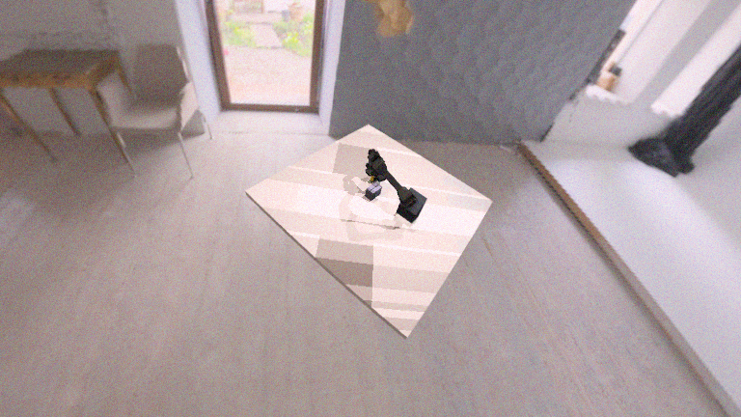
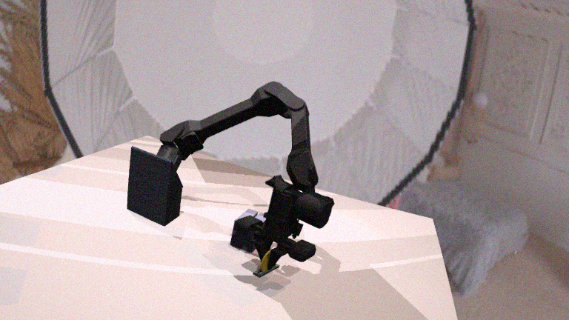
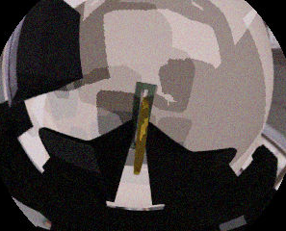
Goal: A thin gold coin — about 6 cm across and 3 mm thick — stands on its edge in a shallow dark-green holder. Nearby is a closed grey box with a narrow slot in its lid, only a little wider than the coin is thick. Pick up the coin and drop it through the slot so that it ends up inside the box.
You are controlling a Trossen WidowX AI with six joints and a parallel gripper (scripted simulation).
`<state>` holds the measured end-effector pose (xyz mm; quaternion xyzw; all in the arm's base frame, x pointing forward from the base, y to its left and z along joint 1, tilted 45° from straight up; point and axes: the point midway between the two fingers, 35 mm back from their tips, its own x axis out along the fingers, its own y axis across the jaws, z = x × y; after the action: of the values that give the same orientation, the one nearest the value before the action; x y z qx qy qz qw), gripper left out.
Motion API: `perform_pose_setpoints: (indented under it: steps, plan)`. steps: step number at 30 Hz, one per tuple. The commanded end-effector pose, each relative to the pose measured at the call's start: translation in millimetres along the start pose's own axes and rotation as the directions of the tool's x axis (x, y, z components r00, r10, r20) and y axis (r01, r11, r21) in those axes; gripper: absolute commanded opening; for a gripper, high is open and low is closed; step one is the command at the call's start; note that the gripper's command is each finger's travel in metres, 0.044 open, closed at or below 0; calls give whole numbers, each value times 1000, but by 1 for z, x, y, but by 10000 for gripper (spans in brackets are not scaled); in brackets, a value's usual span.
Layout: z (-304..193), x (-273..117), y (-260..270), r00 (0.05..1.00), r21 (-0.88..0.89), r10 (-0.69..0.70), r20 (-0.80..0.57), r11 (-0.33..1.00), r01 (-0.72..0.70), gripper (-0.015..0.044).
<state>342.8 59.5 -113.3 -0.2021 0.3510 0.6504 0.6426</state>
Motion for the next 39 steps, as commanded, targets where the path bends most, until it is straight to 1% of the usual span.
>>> perform_pose_setpoints:
  steps: [1, 11, 17, 39]
  plan:
    - [1, 1, 0, 1000, 3, -1, 5, 1000, 1, 0]
    - [1, 0, 0, 1000, 3, -1, 5, 1000, 1, 0]
    - [1, -6, -1, 1000, -1, 1, 5, 1000, -1, 0]
    - [0, -61, -3, 1000, 2, -3, -1, 1000, 3, 0]
